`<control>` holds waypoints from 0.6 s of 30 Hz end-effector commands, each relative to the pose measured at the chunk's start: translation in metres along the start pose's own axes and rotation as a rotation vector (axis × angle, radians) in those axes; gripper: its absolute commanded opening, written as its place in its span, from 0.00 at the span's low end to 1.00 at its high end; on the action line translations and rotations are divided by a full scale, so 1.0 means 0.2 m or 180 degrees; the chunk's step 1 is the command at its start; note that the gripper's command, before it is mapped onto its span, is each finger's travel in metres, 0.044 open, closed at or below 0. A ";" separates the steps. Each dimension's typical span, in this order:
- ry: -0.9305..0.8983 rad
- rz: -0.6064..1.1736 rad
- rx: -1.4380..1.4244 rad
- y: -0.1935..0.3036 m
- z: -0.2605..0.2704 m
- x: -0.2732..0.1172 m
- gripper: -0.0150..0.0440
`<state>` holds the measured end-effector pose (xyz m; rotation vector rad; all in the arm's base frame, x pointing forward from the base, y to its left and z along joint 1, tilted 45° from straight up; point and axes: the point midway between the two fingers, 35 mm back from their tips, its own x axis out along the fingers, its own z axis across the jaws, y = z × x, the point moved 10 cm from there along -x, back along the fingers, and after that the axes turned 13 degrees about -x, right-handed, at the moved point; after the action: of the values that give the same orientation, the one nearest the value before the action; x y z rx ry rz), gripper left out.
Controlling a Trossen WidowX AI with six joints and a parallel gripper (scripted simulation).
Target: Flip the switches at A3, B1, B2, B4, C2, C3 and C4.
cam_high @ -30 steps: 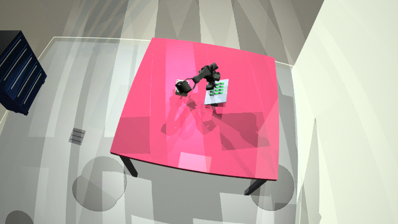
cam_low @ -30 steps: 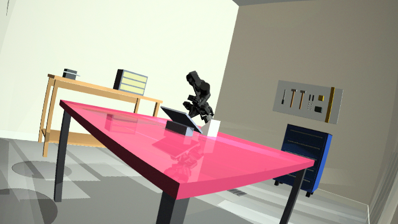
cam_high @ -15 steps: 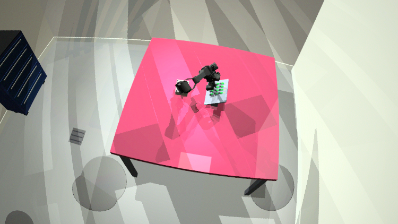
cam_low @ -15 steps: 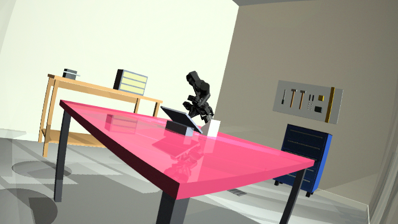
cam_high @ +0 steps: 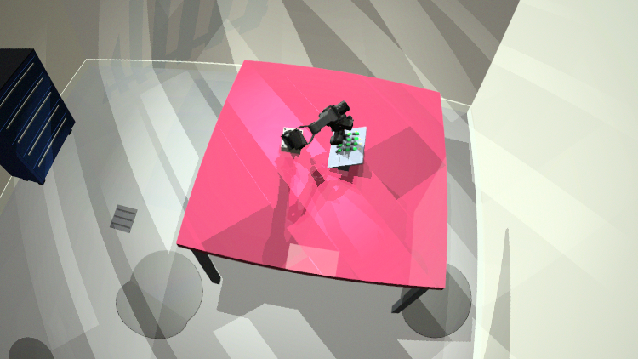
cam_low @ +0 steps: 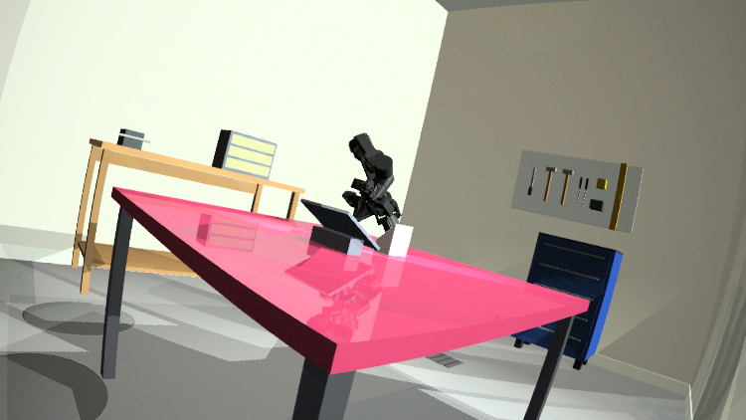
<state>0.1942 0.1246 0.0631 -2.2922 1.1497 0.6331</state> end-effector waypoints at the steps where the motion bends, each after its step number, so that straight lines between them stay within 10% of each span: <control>1: 0.0014 -0.0005 -0.0014 0.00 0.00 0.00 0.25; 18: 0.0015 -0.0005 -0.0014 0.00 0.00 0.02 0.25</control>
<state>0.1954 0.1232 0.0616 -2.2929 1.1496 0.6334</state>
